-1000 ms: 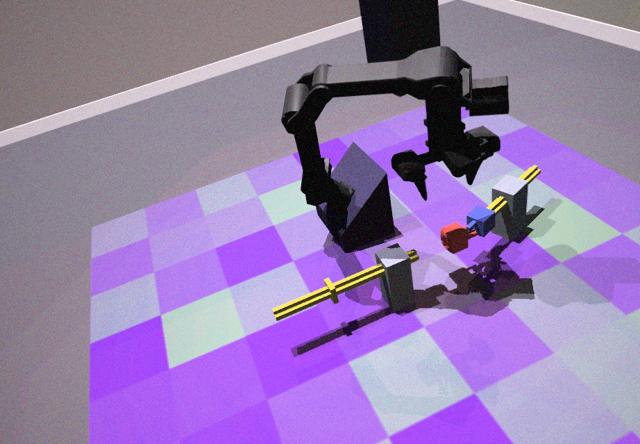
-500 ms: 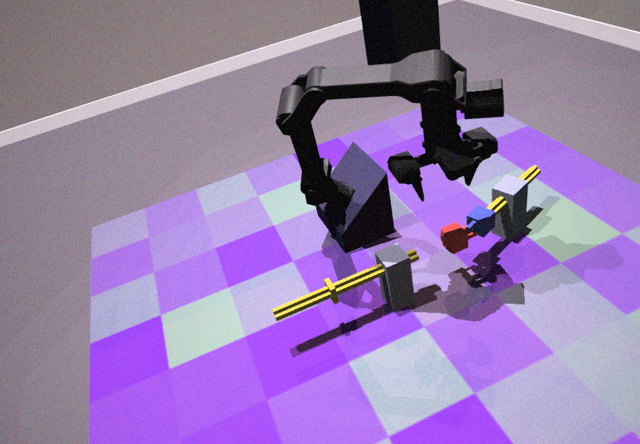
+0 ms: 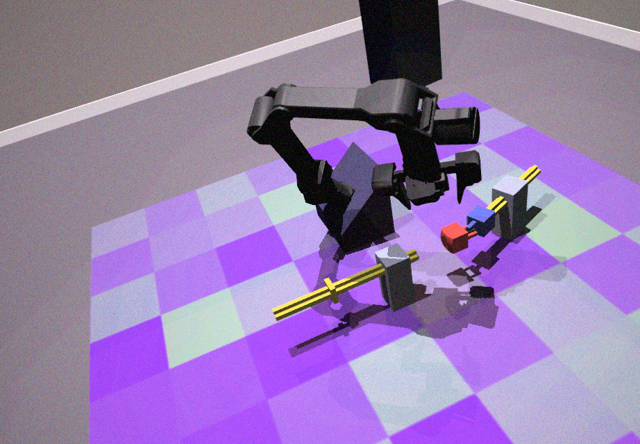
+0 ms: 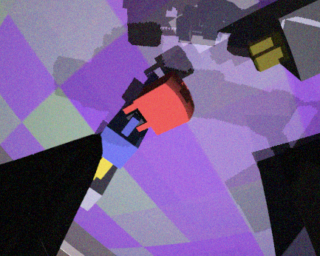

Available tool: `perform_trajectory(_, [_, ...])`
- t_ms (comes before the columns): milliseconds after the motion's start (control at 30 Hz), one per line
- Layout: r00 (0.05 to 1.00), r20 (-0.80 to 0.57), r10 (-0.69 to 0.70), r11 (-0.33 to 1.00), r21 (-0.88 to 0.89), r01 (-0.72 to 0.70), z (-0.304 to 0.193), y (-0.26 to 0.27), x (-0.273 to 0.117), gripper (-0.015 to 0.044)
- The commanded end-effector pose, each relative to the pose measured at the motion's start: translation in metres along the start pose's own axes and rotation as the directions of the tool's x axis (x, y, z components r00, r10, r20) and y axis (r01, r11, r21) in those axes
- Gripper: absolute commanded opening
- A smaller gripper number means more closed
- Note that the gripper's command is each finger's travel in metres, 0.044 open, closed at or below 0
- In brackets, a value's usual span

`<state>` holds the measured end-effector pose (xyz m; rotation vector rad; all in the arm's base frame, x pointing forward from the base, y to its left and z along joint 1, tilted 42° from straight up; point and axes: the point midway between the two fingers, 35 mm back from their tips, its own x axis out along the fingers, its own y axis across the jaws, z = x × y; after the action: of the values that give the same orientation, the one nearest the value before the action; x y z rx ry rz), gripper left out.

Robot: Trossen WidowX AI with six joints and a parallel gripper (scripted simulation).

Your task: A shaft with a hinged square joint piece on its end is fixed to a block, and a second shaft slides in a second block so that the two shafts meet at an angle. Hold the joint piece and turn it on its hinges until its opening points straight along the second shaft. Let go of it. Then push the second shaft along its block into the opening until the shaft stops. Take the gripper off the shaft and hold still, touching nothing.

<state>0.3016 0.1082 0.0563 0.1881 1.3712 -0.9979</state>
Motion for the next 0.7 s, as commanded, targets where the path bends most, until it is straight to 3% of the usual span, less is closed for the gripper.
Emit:
perform_trajectory(0, [0.999,-0.031,0.04,0.991,0.13,-0.036,0.005,-0.007,0.002,0.044])
perform_trajectory(333, [0.987,-0.084,0.136,0.899,0.43,-0.087,0.017,-0.023,0.009,0.044])
perform_trajectory(667, [0.966,-0.116,0.231,0.717,0.692,-0.088,0.028,-0.041,0.018,0.044])
